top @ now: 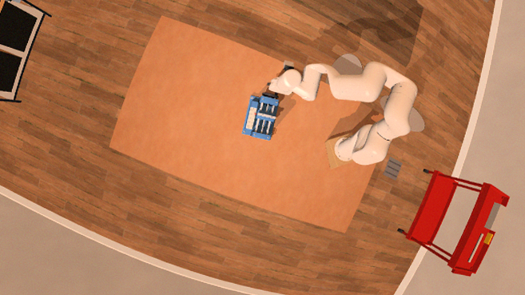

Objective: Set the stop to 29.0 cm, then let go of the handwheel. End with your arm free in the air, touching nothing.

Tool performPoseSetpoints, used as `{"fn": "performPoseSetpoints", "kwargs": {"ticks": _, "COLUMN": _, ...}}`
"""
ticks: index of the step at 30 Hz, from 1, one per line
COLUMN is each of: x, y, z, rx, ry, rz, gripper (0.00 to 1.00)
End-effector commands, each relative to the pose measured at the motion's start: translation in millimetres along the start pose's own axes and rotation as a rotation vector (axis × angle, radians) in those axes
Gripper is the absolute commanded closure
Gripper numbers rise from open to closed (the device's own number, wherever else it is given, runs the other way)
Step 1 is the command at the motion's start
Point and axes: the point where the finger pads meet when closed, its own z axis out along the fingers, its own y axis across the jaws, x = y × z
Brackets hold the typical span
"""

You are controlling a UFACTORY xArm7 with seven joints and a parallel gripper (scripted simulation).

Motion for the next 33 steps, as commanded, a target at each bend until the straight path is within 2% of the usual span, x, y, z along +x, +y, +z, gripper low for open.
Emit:
{"fn": "performPoseSetpoints", "kwargs": {"ticks": 1, "x": 0, "y": 2, "z": 7, "rx": 0.002, "ry": 0.001, "rz": 0.0, "gripper": 0.94}}
{"fn": "performPoseSetpoints", "kwargs": {"ticks": 20, "x": 0, "y": -5, "z": 30, "rx": 0.002, "ry": 0.001, "rz": 0.0, "gripper": 0.94}}
{"fn": "performPoseSetpoints", "kwargs": {"ticks": 33, "x": 0, "y": -18, "z": 37, "rx": 0.002, "ry": 0.001, "rz": 0.0, "gripper": 0.94}}
